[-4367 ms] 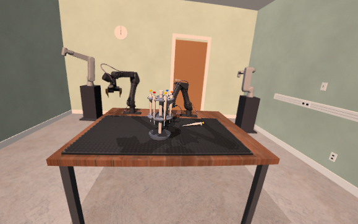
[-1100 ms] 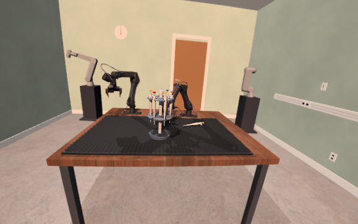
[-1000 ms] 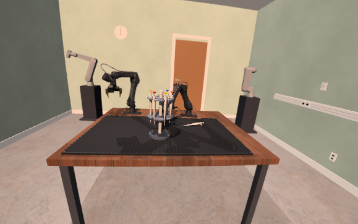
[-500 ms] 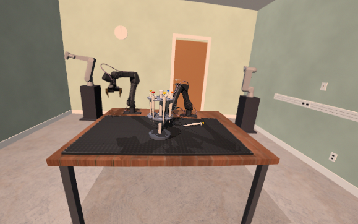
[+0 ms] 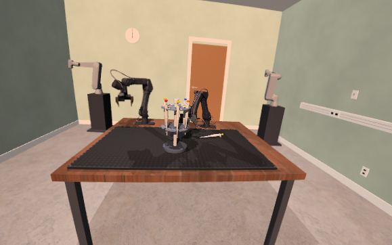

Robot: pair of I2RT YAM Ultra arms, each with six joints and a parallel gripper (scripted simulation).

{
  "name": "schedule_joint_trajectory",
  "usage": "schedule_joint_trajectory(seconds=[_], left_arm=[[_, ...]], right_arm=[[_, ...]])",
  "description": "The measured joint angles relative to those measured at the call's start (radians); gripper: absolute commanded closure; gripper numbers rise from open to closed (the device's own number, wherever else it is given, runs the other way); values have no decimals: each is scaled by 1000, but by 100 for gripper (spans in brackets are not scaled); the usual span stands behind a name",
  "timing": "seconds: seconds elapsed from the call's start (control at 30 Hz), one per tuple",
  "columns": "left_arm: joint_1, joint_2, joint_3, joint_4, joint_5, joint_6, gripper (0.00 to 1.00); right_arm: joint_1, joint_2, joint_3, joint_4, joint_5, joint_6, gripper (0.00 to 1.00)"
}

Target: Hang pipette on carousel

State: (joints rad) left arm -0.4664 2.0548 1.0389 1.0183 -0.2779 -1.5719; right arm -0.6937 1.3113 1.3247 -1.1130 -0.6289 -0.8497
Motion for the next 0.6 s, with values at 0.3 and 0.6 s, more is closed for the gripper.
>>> schedule_joint_trajectory(seconds=[0.3,0.6], left_arm=[[65,-13,-26,14,159,0,100],[117,-15,-31,19,289,0,100]], right_arm=[[0,0,0,0,0,0,0],[0,0,0,0,0,0,0]])
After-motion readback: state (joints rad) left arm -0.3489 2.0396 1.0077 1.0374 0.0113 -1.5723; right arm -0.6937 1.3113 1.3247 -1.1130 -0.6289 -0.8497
